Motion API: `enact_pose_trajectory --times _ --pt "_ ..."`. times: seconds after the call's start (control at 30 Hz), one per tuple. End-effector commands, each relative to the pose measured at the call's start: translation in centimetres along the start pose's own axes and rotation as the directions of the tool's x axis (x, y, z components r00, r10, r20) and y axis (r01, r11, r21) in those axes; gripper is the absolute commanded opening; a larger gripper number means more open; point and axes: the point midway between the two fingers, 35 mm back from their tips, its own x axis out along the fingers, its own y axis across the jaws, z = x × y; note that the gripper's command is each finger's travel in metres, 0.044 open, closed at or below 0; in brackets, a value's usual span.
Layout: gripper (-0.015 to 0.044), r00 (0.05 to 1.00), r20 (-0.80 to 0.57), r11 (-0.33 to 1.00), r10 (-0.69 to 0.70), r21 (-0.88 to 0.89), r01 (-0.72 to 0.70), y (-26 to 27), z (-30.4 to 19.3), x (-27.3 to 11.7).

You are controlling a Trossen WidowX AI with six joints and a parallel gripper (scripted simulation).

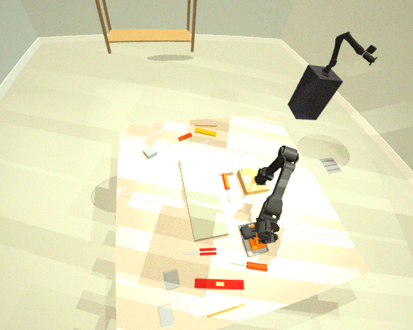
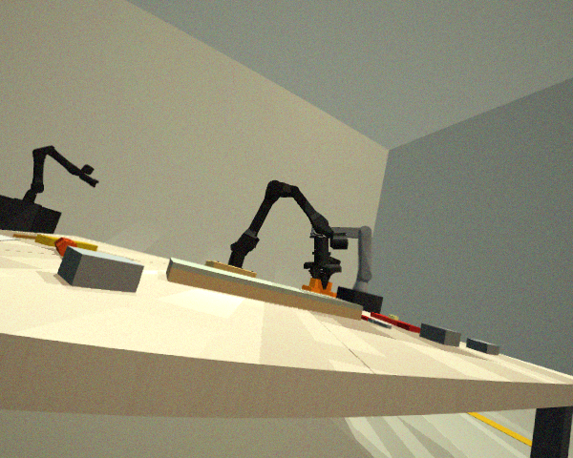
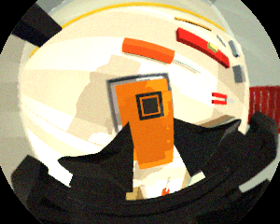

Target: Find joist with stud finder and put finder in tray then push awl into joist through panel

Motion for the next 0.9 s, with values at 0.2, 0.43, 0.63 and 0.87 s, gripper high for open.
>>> enact_pose_trajectory --times 0.2,0.43,0.63,0.87 --pt "0.0000 1.000 0.003 1.000 0.000 0.005 0.000 0.1 -0.4 1.1" --pt "0.0000 1.000 0.003 1.000 0.000 0.005 0.000 0.1 -0.7 2.2" --pt "0.0026 1.000 -0.002 1.000 0.002 0.000 -0.002 0.1 -0.9 2.4" --pt "0.0210 1.000 -0.002 1.000 0.002 0.000 -0.002 0.1 -0.9 2.4"
